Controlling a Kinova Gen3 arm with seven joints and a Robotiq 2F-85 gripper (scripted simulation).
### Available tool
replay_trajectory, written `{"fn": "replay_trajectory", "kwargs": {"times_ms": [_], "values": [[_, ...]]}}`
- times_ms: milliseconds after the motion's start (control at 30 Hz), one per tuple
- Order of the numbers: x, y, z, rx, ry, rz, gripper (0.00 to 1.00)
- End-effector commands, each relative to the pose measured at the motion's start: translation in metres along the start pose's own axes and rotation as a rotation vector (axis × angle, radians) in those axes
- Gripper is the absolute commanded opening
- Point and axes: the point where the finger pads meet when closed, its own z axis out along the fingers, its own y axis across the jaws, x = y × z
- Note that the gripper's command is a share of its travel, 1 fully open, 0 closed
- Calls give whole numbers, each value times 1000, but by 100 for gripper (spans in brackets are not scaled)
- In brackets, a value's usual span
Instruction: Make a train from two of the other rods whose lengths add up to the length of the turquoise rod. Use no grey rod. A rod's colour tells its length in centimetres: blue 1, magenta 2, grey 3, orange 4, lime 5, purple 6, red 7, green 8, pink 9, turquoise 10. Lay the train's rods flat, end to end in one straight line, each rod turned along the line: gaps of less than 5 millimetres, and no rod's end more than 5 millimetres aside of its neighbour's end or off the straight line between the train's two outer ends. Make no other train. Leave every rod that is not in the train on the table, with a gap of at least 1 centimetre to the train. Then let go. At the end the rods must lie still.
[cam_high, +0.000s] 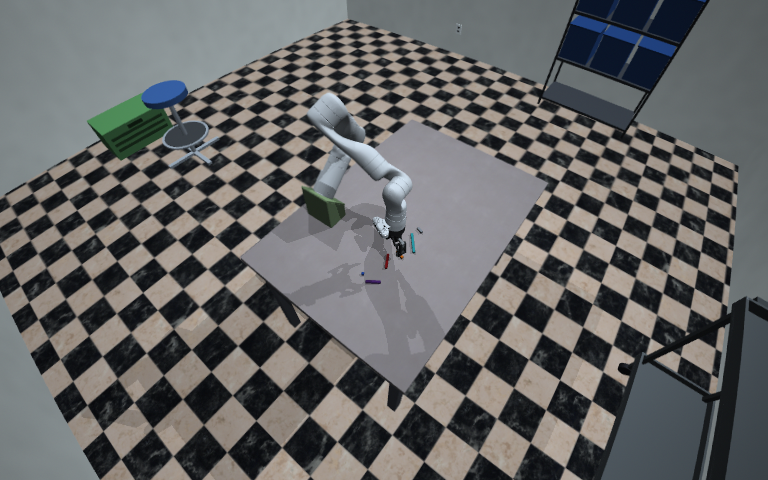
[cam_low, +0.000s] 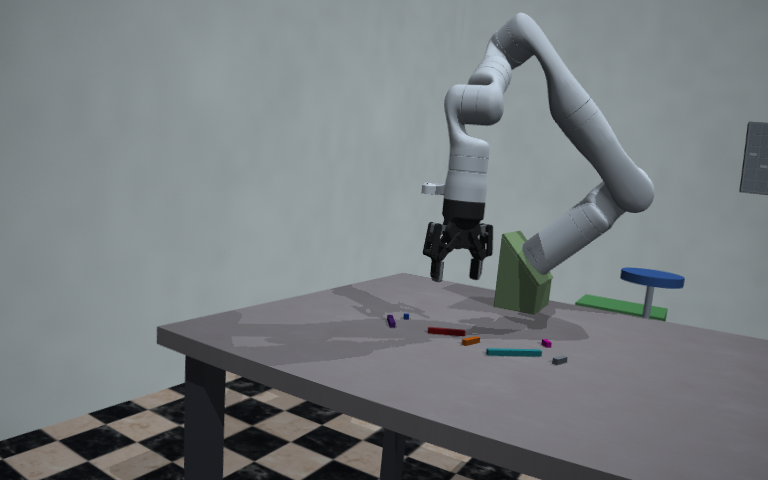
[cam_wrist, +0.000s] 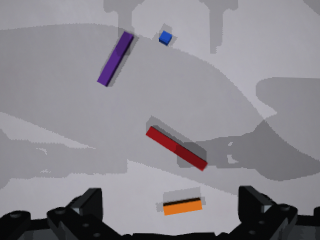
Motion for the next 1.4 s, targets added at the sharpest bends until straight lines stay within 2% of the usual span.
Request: {"fn": "replay_trajectory", "kwargs": {"times_ms": [0,67,567,633,1133,1200,1367], "values": [[-3,2,3,-6,-7,-62,100],[-3,2,3,-6,-7,-62,100],[-19,9,13,-12,-10,-657,100],[-19,9,13,-12,-10,-657,100],[-33,14,22,-3,-10,-1261,100],[-33,14,22,-3,-10,-1261,100],[-37,15,23,2,-9,-1419,100]]}}
